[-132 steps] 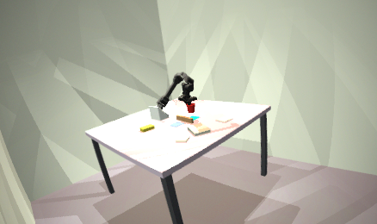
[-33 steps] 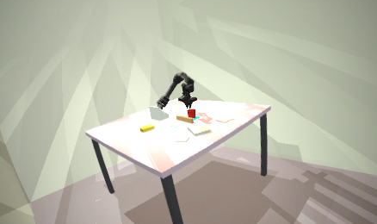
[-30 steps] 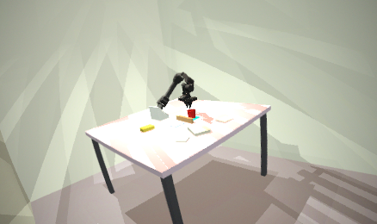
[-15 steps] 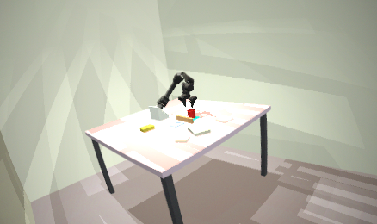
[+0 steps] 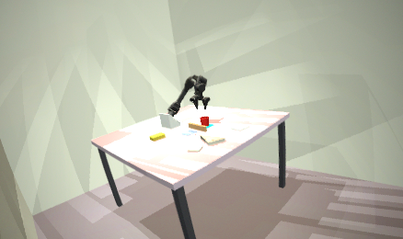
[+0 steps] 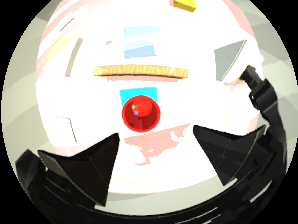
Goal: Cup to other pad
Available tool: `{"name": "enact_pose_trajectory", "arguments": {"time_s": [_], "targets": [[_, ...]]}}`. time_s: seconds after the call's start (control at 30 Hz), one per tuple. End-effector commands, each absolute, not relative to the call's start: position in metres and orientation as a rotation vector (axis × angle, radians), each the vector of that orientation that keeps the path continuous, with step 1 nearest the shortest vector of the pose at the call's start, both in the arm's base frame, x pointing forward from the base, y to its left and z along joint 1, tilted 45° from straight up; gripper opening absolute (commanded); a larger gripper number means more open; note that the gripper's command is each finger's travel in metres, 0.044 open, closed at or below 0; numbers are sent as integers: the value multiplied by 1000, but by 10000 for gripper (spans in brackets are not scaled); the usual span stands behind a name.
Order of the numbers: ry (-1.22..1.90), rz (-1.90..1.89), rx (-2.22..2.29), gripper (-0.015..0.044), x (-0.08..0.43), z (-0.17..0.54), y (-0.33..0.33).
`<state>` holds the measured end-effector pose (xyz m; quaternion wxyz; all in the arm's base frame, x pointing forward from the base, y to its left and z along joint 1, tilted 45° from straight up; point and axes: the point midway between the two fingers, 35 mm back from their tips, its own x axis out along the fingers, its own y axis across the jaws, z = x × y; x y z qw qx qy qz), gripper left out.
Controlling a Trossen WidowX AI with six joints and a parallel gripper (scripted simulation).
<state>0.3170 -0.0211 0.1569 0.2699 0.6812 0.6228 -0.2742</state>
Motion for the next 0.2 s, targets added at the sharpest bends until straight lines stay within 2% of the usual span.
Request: {"name": "enact_pose_trajectory", "arguments": {"time_s": [0.0, 0.17], "targets": [[1681, -741, 1828, 440, 316, 165, -29], [1676, -738, 1837, 440, 317, 164, -28]]}}
